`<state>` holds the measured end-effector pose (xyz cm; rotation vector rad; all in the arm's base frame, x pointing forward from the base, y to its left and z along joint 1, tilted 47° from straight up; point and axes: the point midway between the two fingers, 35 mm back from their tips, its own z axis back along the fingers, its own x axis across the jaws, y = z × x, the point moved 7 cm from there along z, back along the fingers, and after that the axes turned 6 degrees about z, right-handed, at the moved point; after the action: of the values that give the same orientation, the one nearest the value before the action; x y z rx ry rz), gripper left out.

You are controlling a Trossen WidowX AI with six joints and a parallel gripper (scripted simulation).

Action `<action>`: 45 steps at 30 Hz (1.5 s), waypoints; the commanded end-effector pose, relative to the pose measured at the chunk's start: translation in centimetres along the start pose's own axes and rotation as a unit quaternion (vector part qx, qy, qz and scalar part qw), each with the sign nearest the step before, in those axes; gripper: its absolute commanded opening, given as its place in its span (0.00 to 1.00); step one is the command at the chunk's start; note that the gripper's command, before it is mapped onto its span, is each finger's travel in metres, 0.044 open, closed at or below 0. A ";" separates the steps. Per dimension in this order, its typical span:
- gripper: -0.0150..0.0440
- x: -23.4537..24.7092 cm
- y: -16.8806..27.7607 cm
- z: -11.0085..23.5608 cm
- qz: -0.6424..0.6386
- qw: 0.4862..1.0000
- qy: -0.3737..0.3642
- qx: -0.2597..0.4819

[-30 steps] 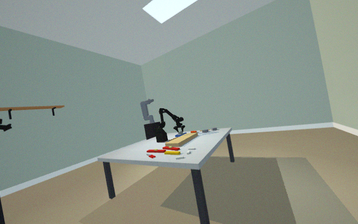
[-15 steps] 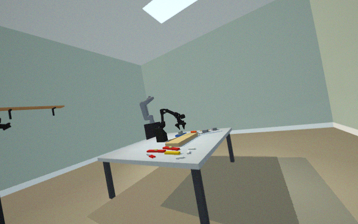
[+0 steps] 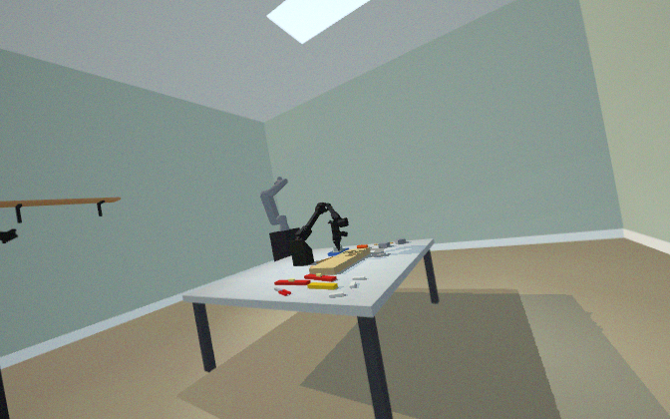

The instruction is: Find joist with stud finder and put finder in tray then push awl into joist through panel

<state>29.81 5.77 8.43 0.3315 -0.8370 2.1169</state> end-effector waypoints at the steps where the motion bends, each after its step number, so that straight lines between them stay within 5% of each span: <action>1: 1.00 -5.4 4.2 -0.4 -0.105 0.994 0.007 0.027; 13: 1.00 -13.5 17.7 -3.5 -0.411 0.908 -0.063 0.049; 45: 1.00 -13.3 17.5 -6.6 -0.415 0.906 -0.064 0.049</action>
<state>25.04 -6.10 -10.55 0.7363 -0.5159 1.3443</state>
